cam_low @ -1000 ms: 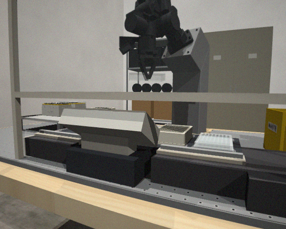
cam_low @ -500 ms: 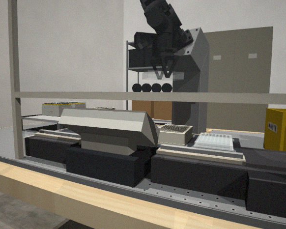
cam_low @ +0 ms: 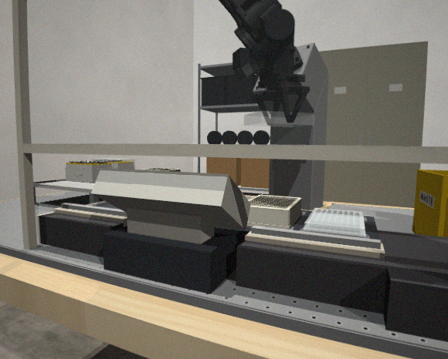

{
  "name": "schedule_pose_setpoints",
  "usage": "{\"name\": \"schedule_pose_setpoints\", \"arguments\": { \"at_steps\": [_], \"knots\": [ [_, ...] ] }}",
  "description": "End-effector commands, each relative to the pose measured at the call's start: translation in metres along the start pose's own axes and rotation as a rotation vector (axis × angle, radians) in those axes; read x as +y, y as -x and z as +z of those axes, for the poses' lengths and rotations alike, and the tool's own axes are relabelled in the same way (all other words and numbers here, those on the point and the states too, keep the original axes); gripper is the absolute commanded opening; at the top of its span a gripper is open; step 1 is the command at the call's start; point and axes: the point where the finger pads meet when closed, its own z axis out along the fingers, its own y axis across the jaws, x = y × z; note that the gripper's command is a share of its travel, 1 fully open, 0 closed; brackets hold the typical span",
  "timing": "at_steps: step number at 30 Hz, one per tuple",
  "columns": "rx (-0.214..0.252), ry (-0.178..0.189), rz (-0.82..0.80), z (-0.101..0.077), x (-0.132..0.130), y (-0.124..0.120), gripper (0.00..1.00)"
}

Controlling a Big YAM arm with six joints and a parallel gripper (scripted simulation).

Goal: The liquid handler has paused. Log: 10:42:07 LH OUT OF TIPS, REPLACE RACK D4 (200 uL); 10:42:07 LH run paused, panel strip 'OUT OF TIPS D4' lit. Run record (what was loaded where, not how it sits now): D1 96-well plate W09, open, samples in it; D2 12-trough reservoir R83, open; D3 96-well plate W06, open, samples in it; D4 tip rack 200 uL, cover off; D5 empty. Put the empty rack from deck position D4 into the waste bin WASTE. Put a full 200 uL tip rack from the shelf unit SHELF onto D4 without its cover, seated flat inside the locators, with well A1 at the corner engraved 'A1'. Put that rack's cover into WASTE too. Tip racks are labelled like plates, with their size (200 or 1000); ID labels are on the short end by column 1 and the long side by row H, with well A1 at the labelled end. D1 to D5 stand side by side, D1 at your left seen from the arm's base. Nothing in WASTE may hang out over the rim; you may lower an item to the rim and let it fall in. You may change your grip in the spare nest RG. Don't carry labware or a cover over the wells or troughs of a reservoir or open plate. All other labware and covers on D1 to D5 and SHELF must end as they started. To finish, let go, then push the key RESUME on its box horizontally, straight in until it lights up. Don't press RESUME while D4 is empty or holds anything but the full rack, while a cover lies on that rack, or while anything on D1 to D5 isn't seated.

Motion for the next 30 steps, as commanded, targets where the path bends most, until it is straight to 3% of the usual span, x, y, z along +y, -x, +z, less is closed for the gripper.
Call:
{"name": "schedule_pose_setpoints", "arguments": {
  "at_steps": [1,3,17,23,28,30],
  "knots": [
    [-0.031,0.012,0.075,0.0,0.005,0.012,0.0],
    [-0.015,0.019,0.031,-0.001,0.014,0.002,0.0],
    [-0.014,0.018,-0.232,-0.001,0.054,-0.045,0.0],
    [-0.01,0.009,-0.235,-0.001,0.07,-0.067,0.0],
    [-0.02,-0.005,-0.208,0.001,0.063,-0.057,0.0],
    [-0.01,0.007,-0.277,-0.001,0.076,-0.074,0.0]
  ]
}}
